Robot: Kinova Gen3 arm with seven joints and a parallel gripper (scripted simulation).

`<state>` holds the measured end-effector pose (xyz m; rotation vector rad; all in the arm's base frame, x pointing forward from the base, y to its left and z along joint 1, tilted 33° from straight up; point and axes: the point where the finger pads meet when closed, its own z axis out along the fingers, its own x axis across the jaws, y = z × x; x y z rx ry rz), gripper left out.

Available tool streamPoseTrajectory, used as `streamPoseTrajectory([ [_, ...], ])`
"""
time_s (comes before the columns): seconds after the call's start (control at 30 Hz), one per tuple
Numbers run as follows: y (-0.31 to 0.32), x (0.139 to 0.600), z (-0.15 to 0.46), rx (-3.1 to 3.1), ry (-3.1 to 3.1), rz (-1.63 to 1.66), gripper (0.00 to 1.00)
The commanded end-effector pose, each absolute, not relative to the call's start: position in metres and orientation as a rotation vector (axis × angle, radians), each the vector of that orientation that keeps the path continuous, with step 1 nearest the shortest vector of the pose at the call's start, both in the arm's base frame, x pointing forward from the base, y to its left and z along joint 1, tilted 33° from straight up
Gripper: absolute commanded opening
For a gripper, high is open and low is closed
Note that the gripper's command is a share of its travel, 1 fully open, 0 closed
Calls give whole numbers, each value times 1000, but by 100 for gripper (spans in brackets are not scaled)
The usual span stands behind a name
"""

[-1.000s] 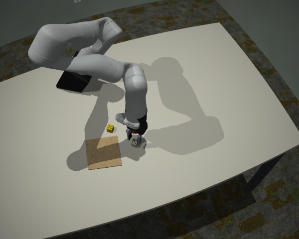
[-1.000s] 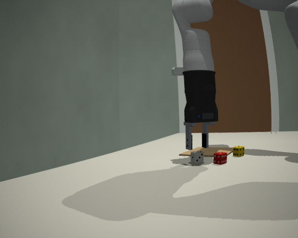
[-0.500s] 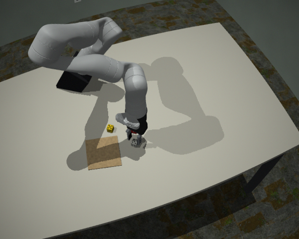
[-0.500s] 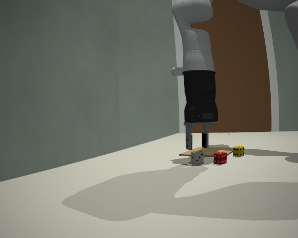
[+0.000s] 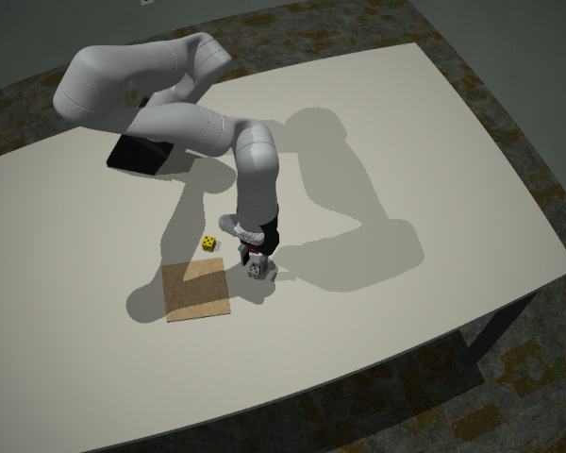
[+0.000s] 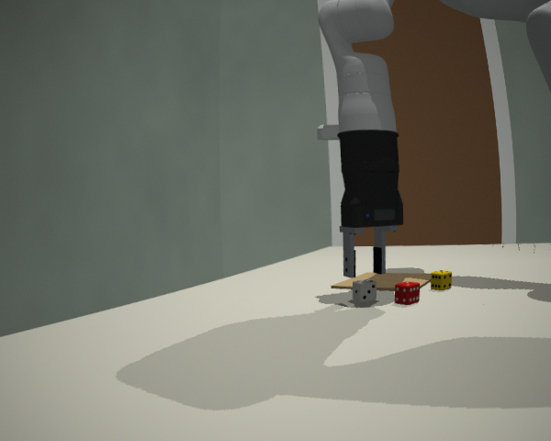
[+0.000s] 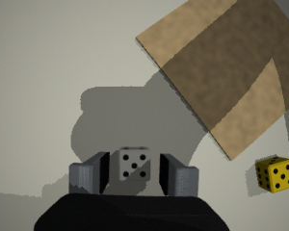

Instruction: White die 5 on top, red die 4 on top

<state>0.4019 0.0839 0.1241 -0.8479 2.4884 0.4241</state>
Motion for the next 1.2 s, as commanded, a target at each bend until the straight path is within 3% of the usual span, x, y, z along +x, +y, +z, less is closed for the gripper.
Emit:
streamPoseTrajectory([
  [0.0, 85, 402, 124, -841, 2488, 428, 79],
  [1.17, 98, 413, 98, -841, 2488, 428, 79],
])
